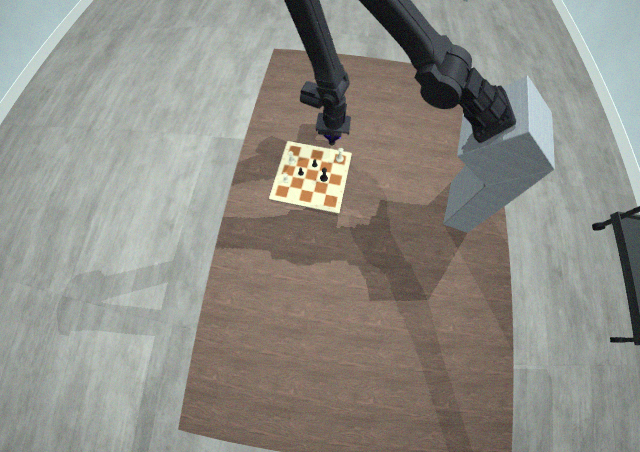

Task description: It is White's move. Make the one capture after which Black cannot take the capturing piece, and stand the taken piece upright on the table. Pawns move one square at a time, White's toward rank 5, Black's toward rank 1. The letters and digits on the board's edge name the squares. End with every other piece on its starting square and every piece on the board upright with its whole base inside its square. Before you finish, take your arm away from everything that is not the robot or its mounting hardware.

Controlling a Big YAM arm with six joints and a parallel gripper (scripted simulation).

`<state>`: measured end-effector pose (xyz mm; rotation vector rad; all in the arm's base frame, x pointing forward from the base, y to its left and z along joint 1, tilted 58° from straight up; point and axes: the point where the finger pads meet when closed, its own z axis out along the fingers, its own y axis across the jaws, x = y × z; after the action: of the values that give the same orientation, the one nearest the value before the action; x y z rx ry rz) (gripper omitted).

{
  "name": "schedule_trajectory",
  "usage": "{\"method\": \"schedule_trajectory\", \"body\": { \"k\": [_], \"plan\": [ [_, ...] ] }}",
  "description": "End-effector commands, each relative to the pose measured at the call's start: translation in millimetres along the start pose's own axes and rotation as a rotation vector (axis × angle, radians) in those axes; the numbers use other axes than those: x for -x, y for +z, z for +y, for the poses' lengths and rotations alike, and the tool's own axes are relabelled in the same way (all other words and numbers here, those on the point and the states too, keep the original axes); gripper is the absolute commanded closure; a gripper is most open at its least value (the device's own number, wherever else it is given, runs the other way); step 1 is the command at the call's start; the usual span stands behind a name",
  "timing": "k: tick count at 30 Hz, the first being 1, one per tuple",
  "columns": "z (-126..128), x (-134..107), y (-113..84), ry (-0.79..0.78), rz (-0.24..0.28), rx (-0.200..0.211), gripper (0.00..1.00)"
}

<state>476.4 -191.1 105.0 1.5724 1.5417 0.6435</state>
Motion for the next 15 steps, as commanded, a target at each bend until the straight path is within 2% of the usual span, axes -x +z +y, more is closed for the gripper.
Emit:
{"method": "schedule_trajectory", "body": {
  "k": [1, 15],
  "plan": [
    [-4.5, -5.4, 2.5, 0.004, 0.007, -0.015, 1.00],
    [-4.4, -5.5, 3.6, 0.004, 0.008, -0.014, 1.00]
  ]
}}
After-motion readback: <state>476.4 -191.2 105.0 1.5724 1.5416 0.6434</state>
